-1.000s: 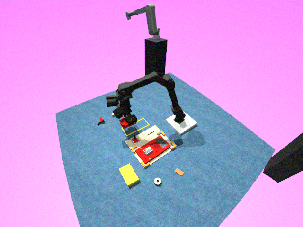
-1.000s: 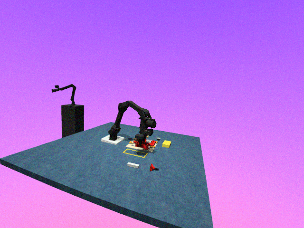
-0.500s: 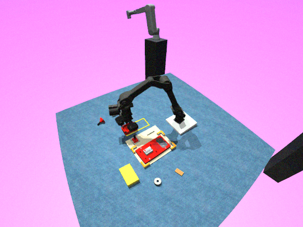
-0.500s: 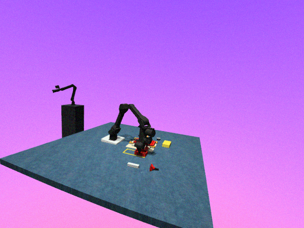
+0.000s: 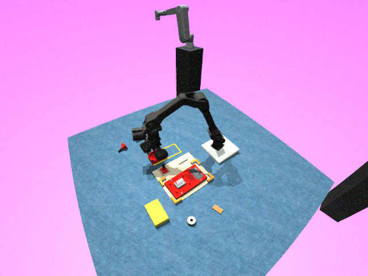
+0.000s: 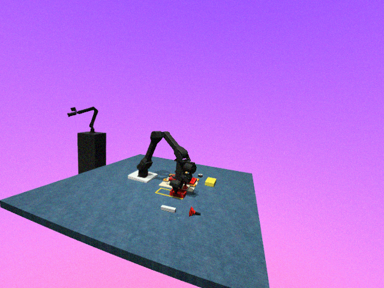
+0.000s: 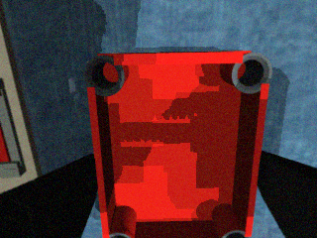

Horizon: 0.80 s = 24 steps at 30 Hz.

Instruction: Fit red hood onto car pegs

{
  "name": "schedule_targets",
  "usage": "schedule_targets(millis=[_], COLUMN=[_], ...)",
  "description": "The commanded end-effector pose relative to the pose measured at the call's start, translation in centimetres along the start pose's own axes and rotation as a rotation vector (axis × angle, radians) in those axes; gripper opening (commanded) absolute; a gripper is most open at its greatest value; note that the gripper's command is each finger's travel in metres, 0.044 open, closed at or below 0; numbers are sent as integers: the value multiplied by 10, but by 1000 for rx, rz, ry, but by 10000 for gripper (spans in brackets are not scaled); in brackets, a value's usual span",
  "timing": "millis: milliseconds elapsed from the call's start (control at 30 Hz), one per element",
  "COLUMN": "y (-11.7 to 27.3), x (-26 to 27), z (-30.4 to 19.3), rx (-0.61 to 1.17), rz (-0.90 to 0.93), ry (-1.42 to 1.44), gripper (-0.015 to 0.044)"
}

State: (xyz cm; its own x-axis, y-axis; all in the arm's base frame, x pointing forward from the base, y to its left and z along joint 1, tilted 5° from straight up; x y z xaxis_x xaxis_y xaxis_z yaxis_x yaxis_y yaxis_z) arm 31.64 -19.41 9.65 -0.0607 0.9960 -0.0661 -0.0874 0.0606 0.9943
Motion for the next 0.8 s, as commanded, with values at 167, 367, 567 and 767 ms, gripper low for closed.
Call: schedule_targets(millis=[167,367,567,767], y=[2,40,80,73], x=[0,-1,0,-1], z=[0,2,-1,0], rx=[-1,-6,-11,-10], rz=[-1,-1,-2,-7], ry=[0,0,0,-1], gripper=[440,440,440,440])
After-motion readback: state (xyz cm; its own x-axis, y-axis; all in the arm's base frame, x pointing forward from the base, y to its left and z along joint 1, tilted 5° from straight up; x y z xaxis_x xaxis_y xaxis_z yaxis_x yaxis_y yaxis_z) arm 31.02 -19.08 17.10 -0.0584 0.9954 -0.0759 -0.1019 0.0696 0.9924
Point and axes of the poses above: the point midway between the two fingers, 35 mm back from their tips, its own y axis back along the fingers, its own x axis across the jaws, z = x × y, the point moved 2 cm from there along y, back along the fingers, and after that the axes turned 15 degrees about y, right-handed, at the moved point
